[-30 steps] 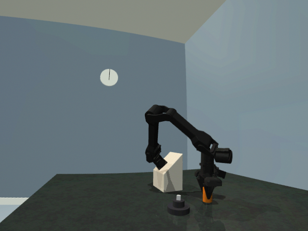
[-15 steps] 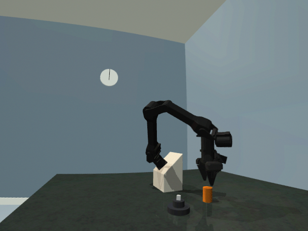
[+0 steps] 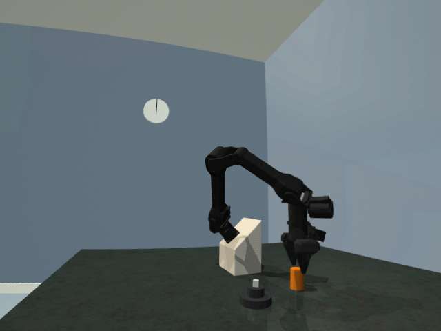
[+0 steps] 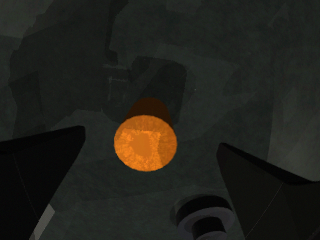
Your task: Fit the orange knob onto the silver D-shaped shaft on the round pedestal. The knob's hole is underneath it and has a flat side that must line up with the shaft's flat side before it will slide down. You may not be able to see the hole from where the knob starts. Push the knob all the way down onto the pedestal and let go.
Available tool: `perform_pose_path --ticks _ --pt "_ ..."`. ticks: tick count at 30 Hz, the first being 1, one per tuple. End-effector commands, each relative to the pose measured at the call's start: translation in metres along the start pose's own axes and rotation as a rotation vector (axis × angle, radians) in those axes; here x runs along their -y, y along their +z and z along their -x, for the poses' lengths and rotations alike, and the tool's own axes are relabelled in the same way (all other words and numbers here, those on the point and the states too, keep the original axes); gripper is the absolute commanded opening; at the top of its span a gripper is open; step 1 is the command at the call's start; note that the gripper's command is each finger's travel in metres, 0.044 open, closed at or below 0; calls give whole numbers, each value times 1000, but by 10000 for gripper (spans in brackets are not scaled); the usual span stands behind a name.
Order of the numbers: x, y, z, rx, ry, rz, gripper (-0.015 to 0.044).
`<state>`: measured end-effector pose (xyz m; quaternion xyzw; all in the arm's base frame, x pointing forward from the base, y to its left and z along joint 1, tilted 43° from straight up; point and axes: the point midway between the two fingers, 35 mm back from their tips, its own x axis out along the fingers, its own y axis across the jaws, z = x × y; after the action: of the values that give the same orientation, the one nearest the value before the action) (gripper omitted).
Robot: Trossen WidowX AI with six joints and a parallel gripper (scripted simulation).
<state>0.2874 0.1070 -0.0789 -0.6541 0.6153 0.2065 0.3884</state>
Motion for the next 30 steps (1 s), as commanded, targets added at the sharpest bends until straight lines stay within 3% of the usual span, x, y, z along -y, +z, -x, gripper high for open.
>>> perform_pose_path --ticks 1,29,30 --pt "-3 -1 -9 -11 3 15 440" --pt "-5 -3 -51 -14 2 15 440" --pt "-5 -3 -51 -14 2 15 414"
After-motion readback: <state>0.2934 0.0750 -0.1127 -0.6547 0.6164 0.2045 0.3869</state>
